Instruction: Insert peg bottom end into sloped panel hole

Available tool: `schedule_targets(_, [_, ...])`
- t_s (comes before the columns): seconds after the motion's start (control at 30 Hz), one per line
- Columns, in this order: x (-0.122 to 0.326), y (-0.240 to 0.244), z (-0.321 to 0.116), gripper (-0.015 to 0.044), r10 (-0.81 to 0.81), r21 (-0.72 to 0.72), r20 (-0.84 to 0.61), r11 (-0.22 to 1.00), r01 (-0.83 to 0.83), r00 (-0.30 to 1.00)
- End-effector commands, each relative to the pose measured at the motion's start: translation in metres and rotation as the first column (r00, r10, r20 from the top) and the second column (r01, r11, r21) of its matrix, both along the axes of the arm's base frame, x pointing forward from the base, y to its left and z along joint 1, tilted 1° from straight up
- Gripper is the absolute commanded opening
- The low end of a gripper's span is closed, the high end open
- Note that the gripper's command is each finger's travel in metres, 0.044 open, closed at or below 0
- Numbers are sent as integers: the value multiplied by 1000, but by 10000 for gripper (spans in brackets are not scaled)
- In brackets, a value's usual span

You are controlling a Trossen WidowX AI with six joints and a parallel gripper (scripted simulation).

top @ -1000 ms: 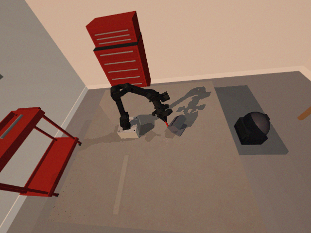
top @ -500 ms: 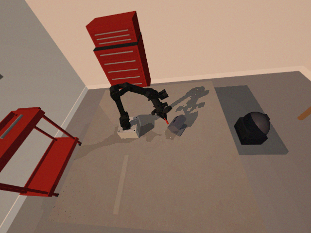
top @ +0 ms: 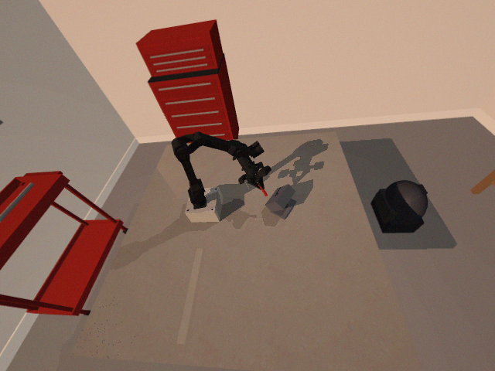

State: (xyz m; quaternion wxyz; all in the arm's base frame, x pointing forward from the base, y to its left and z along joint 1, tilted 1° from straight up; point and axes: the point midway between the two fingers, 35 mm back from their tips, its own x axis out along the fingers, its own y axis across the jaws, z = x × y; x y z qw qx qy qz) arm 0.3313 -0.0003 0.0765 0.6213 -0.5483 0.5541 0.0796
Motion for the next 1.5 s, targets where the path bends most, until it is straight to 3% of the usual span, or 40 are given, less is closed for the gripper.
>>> schedule_targets(0.0, [-1, 4, 1, 0, 27, -19, 2, 999, -27, 1000])
schedule_targets(1.47, [0, 45, 5, 0, 257, -163, 14, 954, -251, 966])
